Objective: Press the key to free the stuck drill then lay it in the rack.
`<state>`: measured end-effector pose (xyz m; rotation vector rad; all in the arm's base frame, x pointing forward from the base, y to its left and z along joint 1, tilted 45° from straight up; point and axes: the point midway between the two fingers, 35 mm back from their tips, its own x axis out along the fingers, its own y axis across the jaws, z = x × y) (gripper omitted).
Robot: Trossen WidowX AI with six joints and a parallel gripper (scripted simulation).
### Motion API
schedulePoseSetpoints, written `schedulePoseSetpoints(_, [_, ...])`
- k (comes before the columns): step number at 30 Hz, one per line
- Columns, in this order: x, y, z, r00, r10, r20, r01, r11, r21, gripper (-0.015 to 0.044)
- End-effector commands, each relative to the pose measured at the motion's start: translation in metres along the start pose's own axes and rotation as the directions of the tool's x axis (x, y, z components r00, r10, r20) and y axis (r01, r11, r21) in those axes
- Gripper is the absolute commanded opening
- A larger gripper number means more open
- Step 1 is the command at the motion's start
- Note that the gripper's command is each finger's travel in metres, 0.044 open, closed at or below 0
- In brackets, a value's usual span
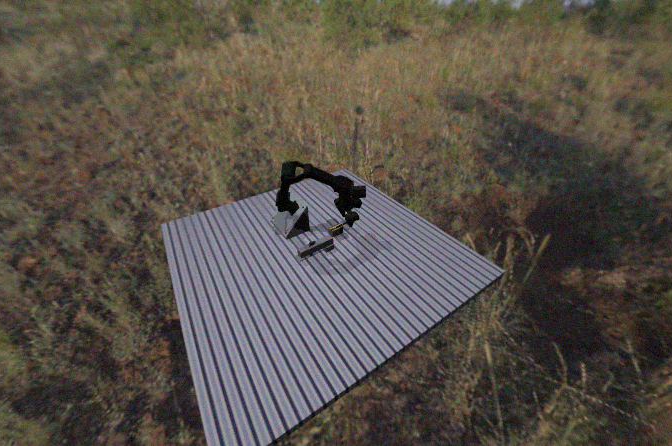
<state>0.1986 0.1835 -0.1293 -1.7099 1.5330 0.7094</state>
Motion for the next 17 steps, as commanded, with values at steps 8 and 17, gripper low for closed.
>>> schedulePoseSetpoints(8, [-0.002,-0.073,-0.023,0.991,-0.026,0.129,-0.021,0.936,0.351,0.0440])
schedulePoseSetpoints(17, [0.000,-0.134,-0.063,0.976,-0.091,0.196,-0.052,0.782,0.622,0.0440])
